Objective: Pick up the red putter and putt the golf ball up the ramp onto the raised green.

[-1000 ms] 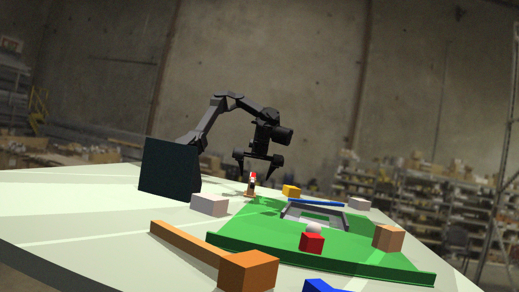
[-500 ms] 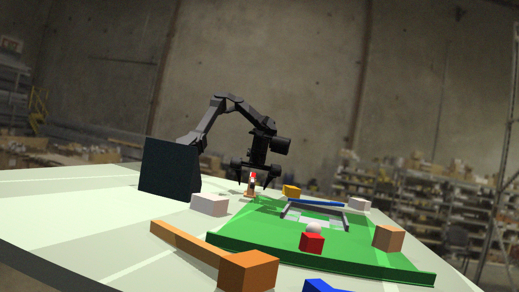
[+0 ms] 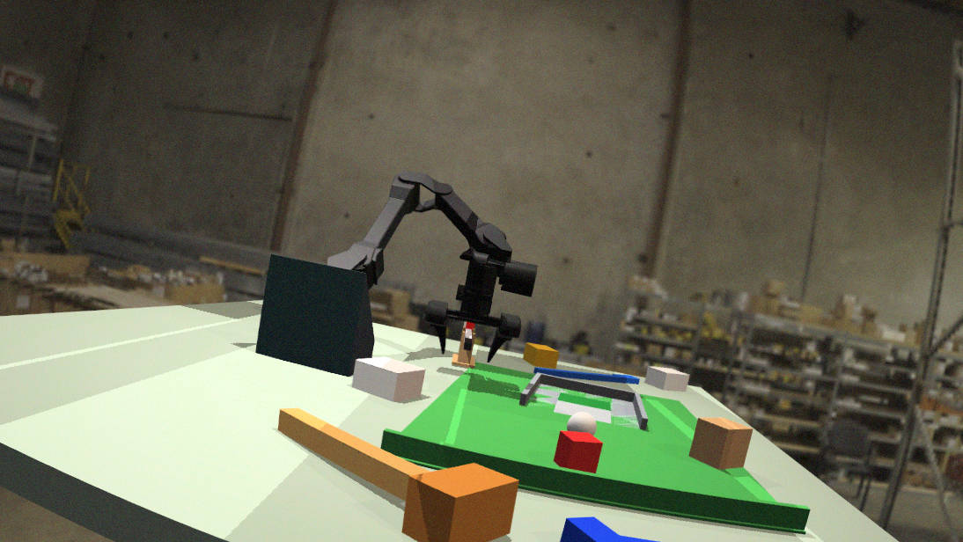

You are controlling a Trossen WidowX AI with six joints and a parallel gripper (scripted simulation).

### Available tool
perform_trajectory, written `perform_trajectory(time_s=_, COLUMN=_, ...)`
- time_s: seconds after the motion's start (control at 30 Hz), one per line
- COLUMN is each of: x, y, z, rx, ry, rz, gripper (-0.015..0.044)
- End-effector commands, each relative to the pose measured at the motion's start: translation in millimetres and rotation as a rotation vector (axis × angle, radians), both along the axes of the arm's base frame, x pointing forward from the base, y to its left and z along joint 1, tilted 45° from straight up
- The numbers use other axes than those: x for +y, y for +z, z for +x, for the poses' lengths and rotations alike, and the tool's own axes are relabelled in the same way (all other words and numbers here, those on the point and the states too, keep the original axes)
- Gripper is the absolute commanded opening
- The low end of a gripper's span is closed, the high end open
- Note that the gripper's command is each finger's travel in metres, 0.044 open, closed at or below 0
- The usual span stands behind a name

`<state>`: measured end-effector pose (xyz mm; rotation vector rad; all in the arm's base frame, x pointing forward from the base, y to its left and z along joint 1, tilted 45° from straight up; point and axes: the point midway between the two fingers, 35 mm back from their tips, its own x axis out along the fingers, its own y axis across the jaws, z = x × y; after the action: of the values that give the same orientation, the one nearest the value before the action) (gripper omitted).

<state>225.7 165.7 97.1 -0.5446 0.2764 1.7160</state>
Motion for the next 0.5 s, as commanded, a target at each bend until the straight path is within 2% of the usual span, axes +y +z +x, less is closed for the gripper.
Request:
perform_trajectory(time_s=0.0, x=3.4, y=-3.3, z=-1.0, rx=0.004, ry=-0.002, rz=0.004, gripper=0.0440)
perform_trajectory(time_s=0.47, x=1.0, y=-0.9, z=-0.2, rx=0.000, ry=0.000, rz=0.000, gripper=0.0072)
